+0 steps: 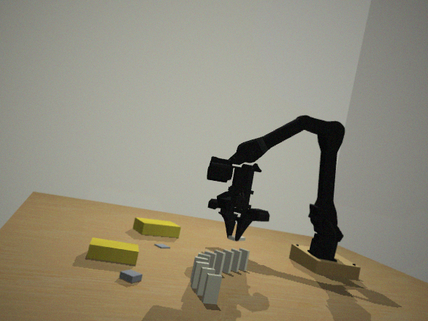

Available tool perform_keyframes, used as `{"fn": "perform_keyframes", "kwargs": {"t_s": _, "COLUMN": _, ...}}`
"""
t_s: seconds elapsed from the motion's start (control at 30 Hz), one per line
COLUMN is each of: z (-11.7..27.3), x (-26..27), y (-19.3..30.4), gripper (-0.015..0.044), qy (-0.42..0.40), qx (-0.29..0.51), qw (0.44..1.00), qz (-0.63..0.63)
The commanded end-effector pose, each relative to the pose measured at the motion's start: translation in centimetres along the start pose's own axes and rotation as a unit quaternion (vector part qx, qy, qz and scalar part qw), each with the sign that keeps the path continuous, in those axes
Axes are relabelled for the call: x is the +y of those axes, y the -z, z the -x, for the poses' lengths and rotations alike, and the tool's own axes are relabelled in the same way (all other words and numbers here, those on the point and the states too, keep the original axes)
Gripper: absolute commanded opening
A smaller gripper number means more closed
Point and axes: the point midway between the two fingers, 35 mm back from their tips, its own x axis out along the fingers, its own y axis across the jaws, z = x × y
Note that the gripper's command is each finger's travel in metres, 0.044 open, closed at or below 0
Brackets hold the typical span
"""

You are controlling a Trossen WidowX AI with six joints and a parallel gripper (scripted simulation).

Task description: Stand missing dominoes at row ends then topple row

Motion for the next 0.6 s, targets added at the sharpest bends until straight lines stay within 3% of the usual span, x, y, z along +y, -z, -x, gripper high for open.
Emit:
{"fn": "perform_keyframes", "kwargs": {"t_s": 0.0, "z": 4.7, "x": 0.2, "y": -0.1, "gripper": 0.0107, "qy": 0.009, "qx": -0.012, "qw": 1.0, "qz": -0.007}}
{"fn": "perform_keyframes", "kwargs": {"t_s": 0.27, "z": 4.9, "x": -0.3, "y": 0.6, "gripper": 0.0107, "qy": 0.01, "qx": -0.012, "qw": 1.0, "qz": -0.021}}
{"fn": "perform_keyframes", "kwargs": {"t_s": 0.57, "z": 4.9, "x": -5.7, "y": 10.4, "gripper": 0.0107, "qy": 0.011, "qx": -0.009, "qw": 0.984, "qz": -0.179}}
